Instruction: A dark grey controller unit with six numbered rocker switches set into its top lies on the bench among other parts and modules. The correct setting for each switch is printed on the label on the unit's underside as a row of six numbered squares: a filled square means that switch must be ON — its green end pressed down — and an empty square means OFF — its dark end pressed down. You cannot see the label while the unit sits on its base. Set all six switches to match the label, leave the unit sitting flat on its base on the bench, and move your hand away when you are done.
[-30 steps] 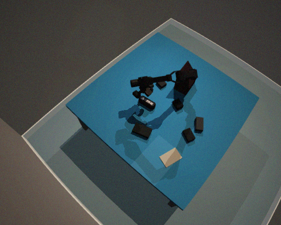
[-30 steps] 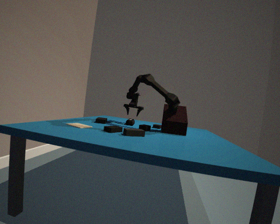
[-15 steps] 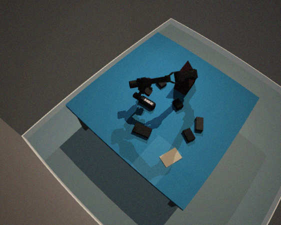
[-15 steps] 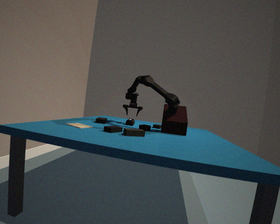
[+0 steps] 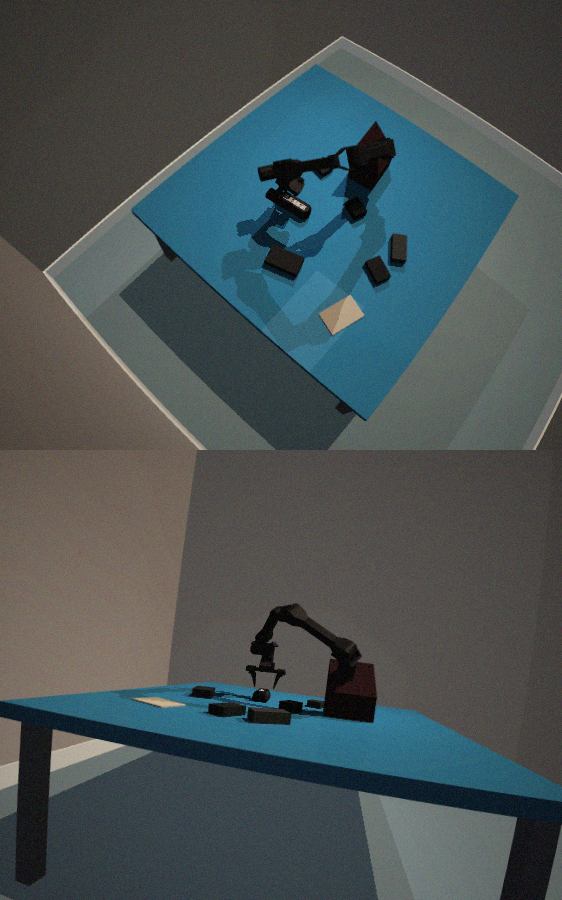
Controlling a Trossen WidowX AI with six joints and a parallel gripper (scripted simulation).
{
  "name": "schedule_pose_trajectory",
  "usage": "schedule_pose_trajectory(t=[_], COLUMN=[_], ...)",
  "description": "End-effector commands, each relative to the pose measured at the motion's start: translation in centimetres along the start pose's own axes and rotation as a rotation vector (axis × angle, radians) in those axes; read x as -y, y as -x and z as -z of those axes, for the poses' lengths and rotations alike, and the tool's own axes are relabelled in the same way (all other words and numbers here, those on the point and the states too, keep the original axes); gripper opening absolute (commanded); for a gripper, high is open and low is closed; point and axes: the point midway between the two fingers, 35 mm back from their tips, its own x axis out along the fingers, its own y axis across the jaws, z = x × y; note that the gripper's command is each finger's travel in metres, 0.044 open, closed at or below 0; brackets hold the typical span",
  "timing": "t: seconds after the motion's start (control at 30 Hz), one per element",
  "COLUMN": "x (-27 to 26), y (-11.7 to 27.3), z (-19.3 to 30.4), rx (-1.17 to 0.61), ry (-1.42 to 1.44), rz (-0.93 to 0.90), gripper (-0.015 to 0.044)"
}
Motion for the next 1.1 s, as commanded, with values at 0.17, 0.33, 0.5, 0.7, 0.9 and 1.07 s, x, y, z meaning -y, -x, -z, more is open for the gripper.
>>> schedule_pose_trajectory(t=[0.17, 0.33, 0.5, 0.7, 0.9, 1.07], x=[0.0, 0.0, -0.1, -0.1, -0.1, -0.1], y=[-1.4, -2.3, -3.0, -3.1, -3.1, -3.1], z=[-0.1, -0.1, -0.1, -0.1, -0.1, -0.1], rx=[0.003, 0.003, 0.004, 0.004, 0.004, 0.004], ry=[-0.005, -0.005, -0.005, -0.005, -0.005, -0.005], rz=[0.005, 0.005, 0.005, 0.005, 0.005, 0.005], gripper=[0.044, 0.044, 0.044, 0.0355, 0.0325, 0.0325])
